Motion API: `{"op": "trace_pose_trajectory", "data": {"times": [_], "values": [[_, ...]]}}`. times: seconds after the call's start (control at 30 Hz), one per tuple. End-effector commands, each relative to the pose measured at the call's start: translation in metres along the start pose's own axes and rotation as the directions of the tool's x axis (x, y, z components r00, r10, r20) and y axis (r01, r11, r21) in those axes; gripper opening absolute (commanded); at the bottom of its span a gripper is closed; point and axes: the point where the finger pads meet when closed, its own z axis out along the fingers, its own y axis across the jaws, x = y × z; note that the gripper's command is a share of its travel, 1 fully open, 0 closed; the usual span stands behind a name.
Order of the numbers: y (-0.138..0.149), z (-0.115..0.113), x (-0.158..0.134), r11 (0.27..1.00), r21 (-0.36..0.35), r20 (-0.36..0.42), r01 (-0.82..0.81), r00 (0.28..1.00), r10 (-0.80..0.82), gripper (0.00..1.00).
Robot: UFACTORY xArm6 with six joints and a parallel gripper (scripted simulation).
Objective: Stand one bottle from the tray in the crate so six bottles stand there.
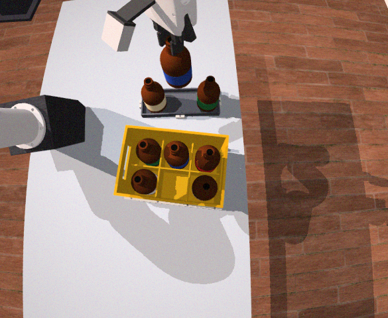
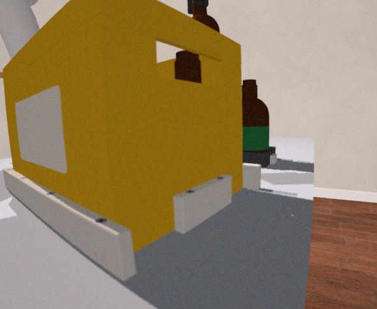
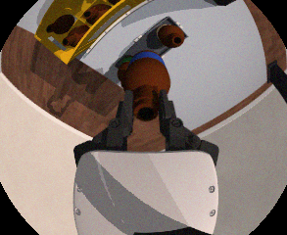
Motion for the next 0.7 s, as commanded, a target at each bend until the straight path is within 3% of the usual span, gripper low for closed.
{"op": "trace_pose_trajectory", "data": {"times": [0.0,0.67], "values": [[-0.002,-0.002,0.0,1.0,0.001,0.005,-0.001,1.0,0.001,0.0],[-0.02,-0.002,0.021,1.0,0.001,0.005,-0.001,1.0,0.001,0.0]]}}
